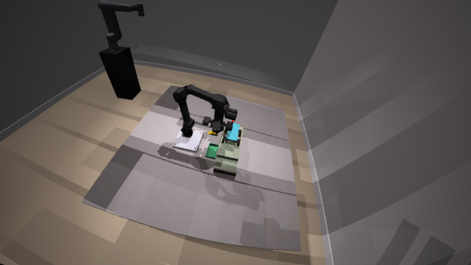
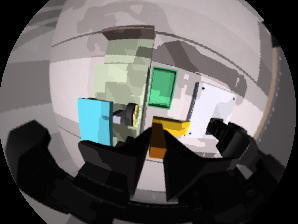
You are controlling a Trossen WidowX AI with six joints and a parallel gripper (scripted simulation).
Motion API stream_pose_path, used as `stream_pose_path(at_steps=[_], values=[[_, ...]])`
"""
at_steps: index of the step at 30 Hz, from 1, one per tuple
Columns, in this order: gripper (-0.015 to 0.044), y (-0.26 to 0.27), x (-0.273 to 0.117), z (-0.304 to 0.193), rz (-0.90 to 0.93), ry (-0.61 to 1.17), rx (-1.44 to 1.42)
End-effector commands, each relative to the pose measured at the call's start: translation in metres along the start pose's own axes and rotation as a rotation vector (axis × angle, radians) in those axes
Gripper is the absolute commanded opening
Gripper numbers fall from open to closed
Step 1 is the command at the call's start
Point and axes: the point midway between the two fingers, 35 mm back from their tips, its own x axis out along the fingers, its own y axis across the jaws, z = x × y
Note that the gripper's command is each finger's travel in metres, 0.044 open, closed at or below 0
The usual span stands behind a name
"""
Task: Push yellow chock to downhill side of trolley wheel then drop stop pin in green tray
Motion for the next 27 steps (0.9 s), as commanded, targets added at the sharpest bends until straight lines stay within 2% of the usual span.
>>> stream_pose_path(at_steps=[1,22,27], values=[[0.0,0.004,0.001,0.016,0.001,-0.005,-0.004],[0.0,0.022,0.003,0.094,0.002,-0.012,-0.004],[0.0,0.023,0.003,0.097,0.0,-0.006,0.078]])
